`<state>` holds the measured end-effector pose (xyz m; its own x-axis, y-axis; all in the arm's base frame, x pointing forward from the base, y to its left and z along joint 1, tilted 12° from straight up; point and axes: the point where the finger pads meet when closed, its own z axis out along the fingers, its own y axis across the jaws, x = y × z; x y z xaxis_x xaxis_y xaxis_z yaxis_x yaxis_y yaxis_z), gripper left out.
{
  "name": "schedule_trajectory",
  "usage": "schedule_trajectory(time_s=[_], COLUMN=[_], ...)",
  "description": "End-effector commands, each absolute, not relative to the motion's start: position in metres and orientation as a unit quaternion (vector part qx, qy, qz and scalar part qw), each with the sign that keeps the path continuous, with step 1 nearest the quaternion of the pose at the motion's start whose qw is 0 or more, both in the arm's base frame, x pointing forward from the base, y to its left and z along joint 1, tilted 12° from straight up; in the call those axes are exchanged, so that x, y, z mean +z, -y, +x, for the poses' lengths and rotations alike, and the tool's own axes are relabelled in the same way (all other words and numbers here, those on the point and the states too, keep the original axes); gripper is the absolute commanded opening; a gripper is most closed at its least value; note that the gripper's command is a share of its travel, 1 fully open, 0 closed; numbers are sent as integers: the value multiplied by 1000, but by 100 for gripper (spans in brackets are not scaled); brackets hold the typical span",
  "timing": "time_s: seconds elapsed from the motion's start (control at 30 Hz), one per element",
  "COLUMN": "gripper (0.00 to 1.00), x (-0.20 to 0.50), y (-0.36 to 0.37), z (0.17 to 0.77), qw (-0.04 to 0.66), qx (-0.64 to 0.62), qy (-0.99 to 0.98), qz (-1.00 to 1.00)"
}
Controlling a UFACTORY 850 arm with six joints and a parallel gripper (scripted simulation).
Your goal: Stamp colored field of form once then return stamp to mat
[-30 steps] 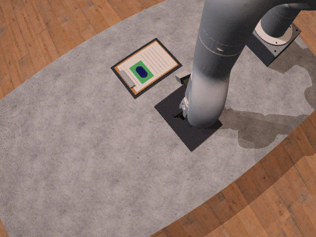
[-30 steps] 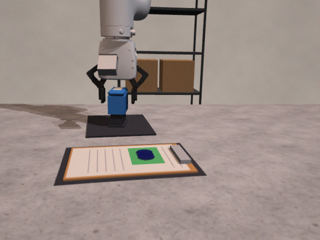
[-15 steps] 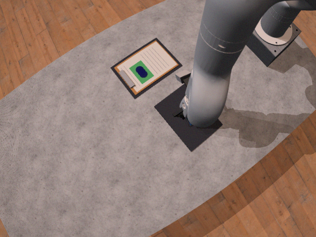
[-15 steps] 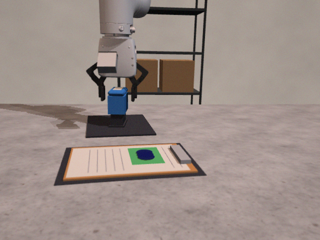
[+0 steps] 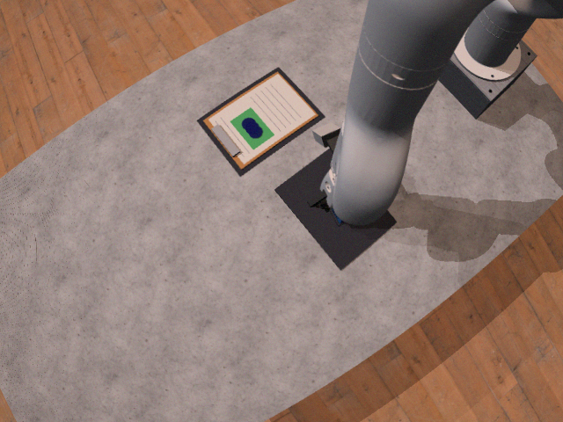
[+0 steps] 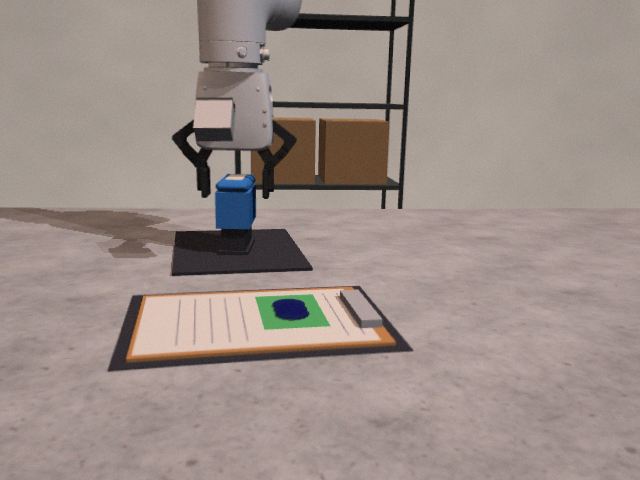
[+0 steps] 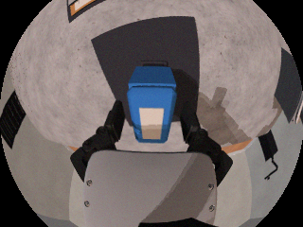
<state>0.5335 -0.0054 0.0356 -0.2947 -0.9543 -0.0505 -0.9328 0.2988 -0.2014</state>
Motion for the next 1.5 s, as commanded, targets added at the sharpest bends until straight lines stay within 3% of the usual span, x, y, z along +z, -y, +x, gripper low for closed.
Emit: schedule_trajectory(time_s=[0.0, 1.47], gripper=[87, 87], x=[38, 97], y=[5, 4], z=[534, 522], qw=[77, 77], qx=[-67, -67], qy=[-802, -802], qz=[-588, -588])
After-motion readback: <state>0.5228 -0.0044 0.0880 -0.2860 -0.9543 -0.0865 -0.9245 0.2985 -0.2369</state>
